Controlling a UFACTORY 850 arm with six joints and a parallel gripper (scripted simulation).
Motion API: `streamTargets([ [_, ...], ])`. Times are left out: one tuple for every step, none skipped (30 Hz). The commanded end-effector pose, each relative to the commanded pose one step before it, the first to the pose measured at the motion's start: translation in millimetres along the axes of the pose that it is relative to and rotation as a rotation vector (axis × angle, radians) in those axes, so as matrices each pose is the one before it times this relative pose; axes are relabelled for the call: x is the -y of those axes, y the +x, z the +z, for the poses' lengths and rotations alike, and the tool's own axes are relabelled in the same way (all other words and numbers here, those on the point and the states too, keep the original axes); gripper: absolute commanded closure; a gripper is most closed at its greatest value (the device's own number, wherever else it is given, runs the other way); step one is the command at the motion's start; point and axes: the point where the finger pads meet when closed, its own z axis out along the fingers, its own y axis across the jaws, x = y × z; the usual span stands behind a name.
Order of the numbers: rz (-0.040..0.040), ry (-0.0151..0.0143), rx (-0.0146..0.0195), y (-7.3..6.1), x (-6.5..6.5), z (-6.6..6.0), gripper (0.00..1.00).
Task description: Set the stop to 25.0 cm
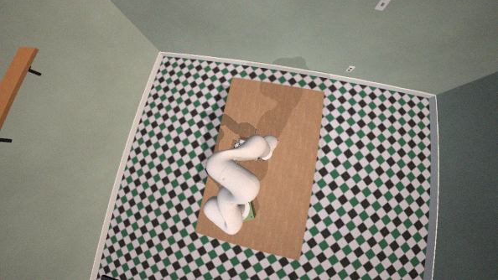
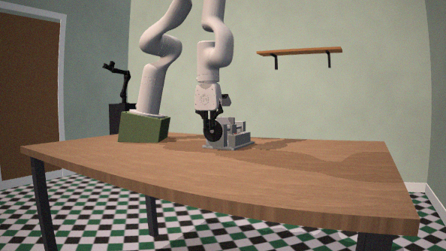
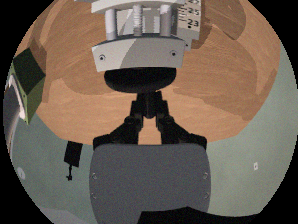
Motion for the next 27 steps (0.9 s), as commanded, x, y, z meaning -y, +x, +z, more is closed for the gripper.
streamTargets([
  [0.00042,0.00983,-0.00318,-0.14,-11.61,7.90,0.94],
  [0.00000,0.00000,0.00000,0.00,-2.57,3.35,0.94],
  [0.00000,-0.00001,-0.00001,0.00,-1.08,1.95,0.94],
  [0.00000,0.00000,0.00000,0.00,-0.94,1.82,0.94],
  [0.00000,0.00000,0.00000,0.00,-0.74,1.63,0.94],
  [0.00000,-0.00001,-0.00002,0.00,-0.41,1.29,0.94],
  [0.00000,0.00000,0.00000,0.00,0.00,0.00,0.94],
  [0.00000,0.00000,0.00000,0.00,0.00,0.00,0.94],
  [0.00000,0.00000,0.00000,0.00,-0.40,1.27,0.94],
  [0.00000,0.00001,0.00001,0.00,-0.39,1.25,0.94],
  [0.00000,0.00000,0.00000,0.00,-0.29,1.13,0.94],
  [0.00000,-0.00001,-0.00002,0.00,-0.13,0.96,0.94],
  [0.00000,0.00000,-0.00001,0.00,-0.13,0.94,0.94],
  [0.00000,0.00000,0.00000,0.00,-0.12,0.92,0.94],
  [0.00000,0.00000,0.00001,0.00,-0.12,0.90,0.94],
  [0.00000,0.00001,0.00002,0.00,-0.11,0.88,0.94],
  [0.00000,0.00000,-0.00002,0.00,-0.01,0.77,0.94],
  [0.00000,-0.00001,-0.00003,0.01,0.03,0.71,0.94],
  [0.00000,0.00000,-0.00002,0.00,0.03,0.69,0.94],
  [0.00000,0.00000,-0.00001,0.00,0.03,0.68,0.94],
  [0.00000,0.00000,0.00000,0.00,0.03,0.66,0.94],
  [0.00000,0.00000,0.00001,0.00,0.03,0.64,0.94],
  [0.00000,0.00001,0.00002,0.00,0.03,0.63,0.94],
  [0.00000,0.00000,0.00000,0.00,0.00,0.00,0.94],
  [0.00000,0.00000,0.00000,0.00,0.00,0.00,0.94],
  [0.00000,0.00001,0.00003,-0.01,0.03,0.61,0.94],
  [0.00000,0.00000,-0.00002,0.00,0.09,0.54,0.94],
])
